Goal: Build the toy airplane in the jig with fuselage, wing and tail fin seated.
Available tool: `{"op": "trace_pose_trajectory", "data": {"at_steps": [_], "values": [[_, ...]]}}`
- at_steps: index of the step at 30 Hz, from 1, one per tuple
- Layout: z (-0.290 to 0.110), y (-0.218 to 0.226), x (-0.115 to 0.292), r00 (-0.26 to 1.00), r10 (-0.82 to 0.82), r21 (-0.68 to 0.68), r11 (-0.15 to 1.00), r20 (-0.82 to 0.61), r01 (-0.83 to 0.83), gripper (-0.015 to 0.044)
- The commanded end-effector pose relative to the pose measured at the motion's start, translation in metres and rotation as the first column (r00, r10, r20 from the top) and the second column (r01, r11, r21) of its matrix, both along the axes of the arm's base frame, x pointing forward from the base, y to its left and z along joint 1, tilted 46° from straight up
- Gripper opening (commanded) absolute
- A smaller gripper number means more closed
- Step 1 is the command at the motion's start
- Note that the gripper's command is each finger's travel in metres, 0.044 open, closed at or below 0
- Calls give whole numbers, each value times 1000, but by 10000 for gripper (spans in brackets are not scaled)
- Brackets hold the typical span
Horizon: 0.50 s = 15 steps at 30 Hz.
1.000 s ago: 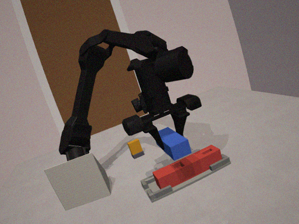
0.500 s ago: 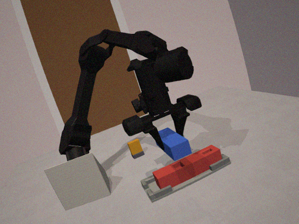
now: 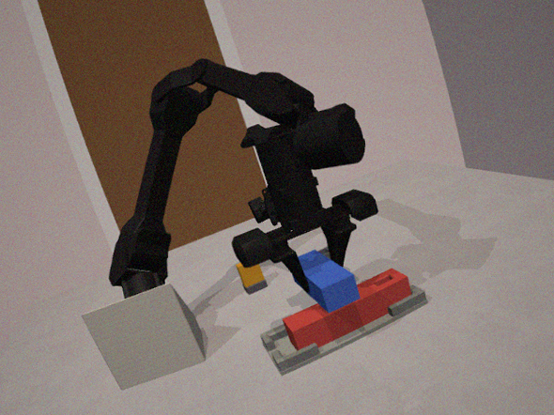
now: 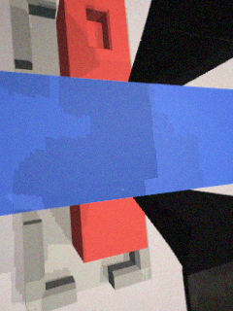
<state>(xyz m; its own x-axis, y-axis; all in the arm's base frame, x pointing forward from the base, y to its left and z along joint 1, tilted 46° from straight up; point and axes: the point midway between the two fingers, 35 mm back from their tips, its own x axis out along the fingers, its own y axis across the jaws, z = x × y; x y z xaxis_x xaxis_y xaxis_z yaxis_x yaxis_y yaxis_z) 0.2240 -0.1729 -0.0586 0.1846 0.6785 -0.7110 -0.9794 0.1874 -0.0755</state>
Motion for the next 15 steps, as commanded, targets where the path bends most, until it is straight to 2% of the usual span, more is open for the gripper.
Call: {"op": "trace_pose_trajectory", "data": {"at_steps": [1,12,15], "values": [[-5,4,2,1000,-5,1,1000,1,5,195],[-13,13,3,1000,-5,2,1000,2,5,195],[-11,12,3,1000,1,2,1000,0,-1,175]]}}
